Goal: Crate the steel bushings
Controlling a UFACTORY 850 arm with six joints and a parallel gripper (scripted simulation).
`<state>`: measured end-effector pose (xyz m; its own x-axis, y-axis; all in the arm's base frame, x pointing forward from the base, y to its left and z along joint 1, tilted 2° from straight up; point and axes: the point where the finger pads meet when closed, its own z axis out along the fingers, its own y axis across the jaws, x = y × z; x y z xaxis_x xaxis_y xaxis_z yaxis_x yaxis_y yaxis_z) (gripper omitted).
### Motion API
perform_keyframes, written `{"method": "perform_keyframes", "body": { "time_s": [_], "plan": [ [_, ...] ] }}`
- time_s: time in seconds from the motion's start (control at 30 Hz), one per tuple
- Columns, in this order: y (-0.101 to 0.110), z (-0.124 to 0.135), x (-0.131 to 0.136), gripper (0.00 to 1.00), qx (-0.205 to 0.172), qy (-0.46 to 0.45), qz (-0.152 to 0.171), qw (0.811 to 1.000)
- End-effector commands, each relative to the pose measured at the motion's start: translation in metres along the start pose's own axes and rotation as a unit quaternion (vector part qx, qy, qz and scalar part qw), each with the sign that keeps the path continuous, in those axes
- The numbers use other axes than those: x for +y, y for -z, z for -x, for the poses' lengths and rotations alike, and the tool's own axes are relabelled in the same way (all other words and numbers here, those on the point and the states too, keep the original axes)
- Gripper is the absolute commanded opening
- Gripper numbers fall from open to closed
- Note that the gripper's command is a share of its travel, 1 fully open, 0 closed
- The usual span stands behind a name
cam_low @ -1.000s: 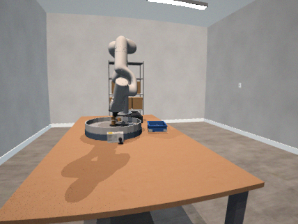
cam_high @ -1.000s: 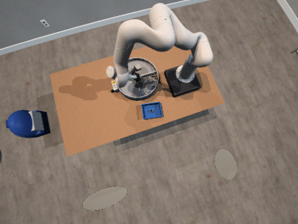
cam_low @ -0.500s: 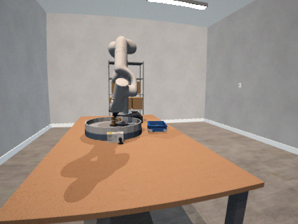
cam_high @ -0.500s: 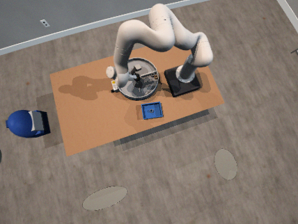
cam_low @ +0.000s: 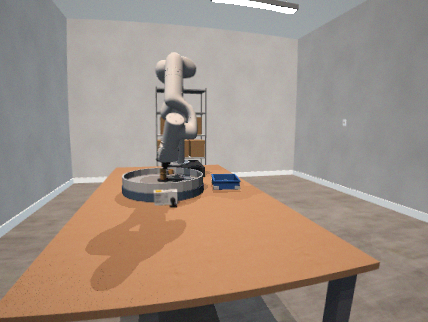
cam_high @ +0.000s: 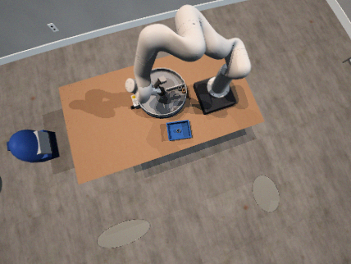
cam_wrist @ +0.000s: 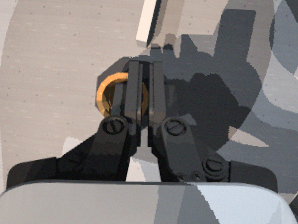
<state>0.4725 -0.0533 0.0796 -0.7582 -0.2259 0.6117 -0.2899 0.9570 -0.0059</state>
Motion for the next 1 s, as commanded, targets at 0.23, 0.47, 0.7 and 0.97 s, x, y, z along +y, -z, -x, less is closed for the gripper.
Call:
{"method": "perform_keyframes", "body": {
  "time_s": [0.23, 0.47, 0.7, 0.97],
  "plan": [
    [-0.0012, 0.0021, -0.0002, 0.0, -0.001, 0.0, 0.0, 1.0],
    [-0.0013, 0.0022, -0.0002, 0.0, -0.001, 0.0, 0.0, 1.0],
    [-0.0013, 0.0022, -0.0002, 0.0, -0.001, 0.0, 0.0, 1.0],
    [-0.0013, 0.0022, -0.0002, 0.11, -0.001, 0.0, 0.0, 1.0]
  ]
}}
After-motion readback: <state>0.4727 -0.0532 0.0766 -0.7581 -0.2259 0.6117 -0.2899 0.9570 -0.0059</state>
